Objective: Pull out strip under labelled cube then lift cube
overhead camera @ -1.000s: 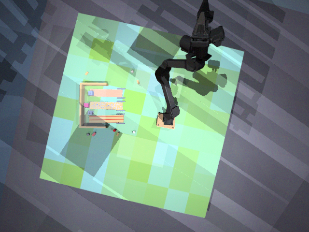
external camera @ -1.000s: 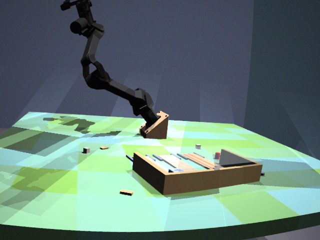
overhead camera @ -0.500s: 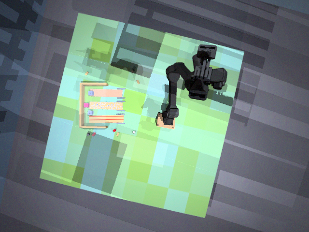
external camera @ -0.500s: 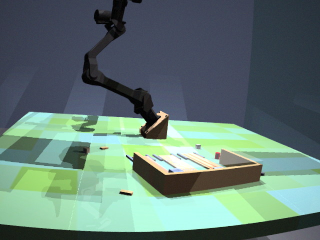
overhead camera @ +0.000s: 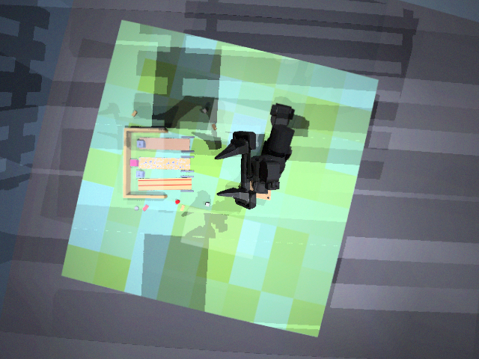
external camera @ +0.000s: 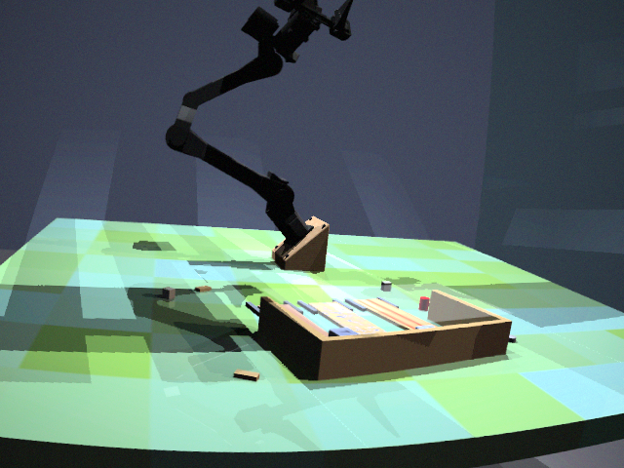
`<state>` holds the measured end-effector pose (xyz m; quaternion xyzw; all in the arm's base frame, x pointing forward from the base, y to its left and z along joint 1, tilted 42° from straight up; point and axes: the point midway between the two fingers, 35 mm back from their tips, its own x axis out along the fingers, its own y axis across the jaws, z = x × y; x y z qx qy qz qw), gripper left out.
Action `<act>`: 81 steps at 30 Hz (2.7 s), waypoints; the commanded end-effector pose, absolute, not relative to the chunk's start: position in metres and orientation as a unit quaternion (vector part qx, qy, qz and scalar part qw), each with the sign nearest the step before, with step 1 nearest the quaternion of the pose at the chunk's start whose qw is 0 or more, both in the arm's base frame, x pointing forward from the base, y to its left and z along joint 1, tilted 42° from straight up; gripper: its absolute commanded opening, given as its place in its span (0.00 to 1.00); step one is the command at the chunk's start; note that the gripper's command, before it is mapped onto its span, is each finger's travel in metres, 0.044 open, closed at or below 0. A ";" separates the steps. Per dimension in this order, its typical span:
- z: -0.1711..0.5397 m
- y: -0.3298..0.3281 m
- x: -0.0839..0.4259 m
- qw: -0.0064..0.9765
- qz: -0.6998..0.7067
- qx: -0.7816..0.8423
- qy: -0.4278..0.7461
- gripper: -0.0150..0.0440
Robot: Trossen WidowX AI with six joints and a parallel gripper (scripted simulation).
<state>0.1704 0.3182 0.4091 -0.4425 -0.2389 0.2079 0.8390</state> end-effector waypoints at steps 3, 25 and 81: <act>0.333 0.291 0.237 0.874 0.164 -0.448 -0.096 0.93; 0.133 0.050 0.319 0.885 -0.197 -0.313 0.284 0.93; 0.128 -0.129 0.388 0.633 -0.250 -0.258 0.685 0.25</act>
